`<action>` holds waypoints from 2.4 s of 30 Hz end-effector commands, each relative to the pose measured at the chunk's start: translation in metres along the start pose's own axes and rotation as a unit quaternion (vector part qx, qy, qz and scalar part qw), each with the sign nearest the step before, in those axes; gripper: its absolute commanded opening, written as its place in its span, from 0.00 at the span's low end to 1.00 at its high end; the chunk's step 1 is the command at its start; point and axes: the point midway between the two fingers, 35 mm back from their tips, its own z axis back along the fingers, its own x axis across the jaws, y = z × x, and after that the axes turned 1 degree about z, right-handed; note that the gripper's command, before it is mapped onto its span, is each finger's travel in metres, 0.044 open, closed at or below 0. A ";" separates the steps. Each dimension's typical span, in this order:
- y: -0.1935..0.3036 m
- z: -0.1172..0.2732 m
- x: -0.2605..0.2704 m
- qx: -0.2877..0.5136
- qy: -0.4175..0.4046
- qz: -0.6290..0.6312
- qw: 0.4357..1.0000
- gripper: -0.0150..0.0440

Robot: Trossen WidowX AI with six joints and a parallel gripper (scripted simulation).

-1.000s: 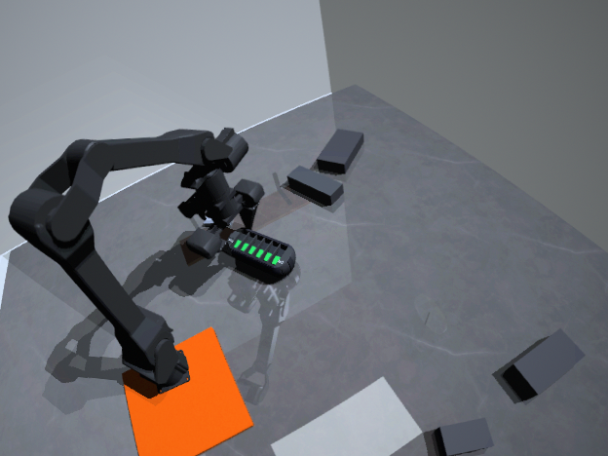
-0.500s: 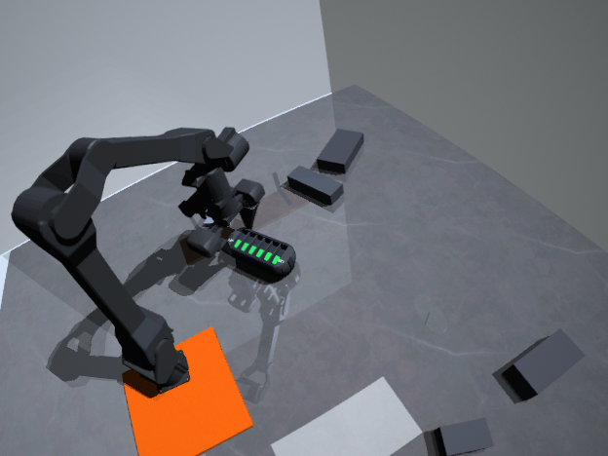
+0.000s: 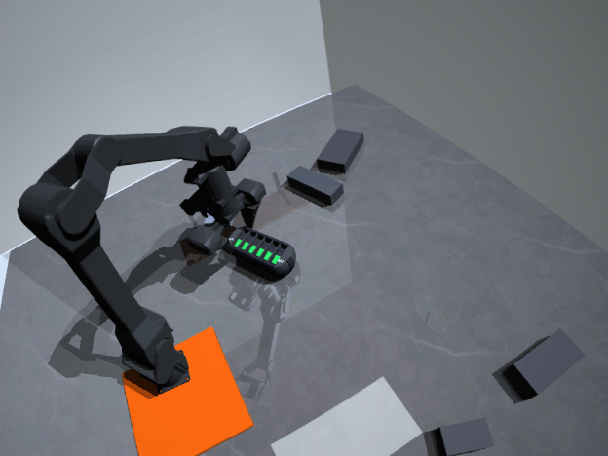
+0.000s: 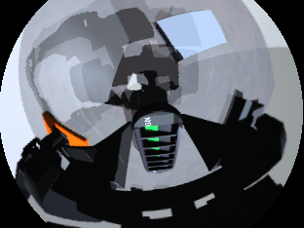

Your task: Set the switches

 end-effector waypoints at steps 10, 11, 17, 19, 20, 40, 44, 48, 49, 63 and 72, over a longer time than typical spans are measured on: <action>-0.003 0.002 -0.012 -0.004 0.017 0.000 1.000 0.25; -0.003 0.002 -0.012 -0.004 0.017 0.000 1.000 0.25; -0.003 0.002 -0.013 -0.004 0.017 0.000 1.000 0.25; -0.003 0.002 -0.013 -0.004 0.017 0.000 1.000 0.25; -0.004 0.002 -0.013 -0.004 0.017 0.000 1.000 0.25; -0.004 0.002 -0.015 -0.004 0.017 0.000 1.000 0.25; -0.004 0.003 -0.015 -0.004 0.017 0.000 1.000 0.25; -0.004 0.003 -0.015 -0.004 0.017 0.000 1.000 0.25; -0.004 0.003 -0.015 -0.004 0.017 0.000 1.000 0.25; -0.005 0.003 -0.017 -0.004 0.017 0.000 1.000 0.25; -0.005 0.003 -0.018 -0.004 0.017 0.000 1.000 0.25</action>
